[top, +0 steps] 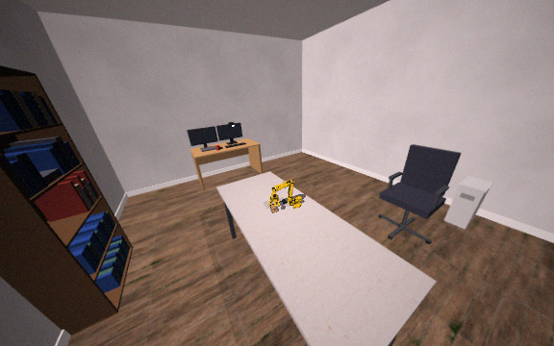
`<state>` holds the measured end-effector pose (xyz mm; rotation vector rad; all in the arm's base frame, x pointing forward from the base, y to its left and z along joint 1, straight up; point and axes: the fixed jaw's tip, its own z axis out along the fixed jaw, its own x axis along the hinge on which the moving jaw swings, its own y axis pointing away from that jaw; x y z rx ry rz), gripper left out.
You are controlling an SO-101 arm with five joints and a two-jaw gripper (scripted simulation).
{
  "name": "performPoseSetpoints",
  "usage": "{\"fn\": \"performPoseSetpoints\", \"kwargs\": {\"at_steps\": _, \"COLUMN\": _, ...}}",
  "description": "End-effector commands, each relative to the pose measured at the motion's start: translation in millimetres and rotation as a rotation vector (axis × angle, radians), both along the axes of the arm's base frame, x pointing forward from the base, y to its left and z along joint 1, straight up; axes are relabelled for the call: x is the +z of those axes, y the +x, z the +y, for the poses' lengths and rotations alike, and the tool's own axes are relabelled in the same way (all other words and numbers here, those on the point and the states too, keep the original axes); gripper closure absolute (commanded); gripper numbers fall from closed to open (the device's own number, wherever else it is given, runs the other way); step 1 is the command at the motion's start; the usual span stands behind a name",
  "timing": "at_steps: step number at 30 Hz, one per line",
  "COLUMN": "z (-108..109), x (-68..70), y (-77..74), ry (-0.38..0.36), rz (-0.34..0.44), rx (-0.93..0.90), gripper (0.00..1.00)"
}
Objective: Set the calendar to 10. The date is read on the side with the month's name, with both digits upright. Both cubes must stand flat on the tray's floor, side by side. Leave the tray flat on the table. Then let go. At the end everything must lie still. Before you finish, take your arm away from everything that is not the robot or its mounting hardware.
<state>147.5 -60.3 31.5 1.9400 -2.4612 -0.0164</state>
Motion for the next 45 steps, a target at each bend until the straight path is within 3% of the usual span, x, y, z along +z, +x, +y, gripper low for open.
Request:
{"fn": "performPoseSetpoints", "kwargs": {"at_steps": 1, "z": -1.8, "x": -1.0, "y": 1.8, "ry": -0.006, "rz": -0.019, "rx": 0.005, "gripper": 0.65}}
{"fn": "performPoseSetpoints", "kwargs": {"at_steps": 20, "z": -1.9, "x": -2.6, "y": 2.1, "ry": -0.006, "rz": -0.019, "rx": 0.005, "gripper": 0.66}}
{"fn": "performPoseSetpoints", "kwargs": {"at_steps": 45, "z": -3.7, "x": -2.6, "y": 9.3, "ry": -0.006, "rz": -0.019, "rx": 0.005, "gripper": 0.79}}
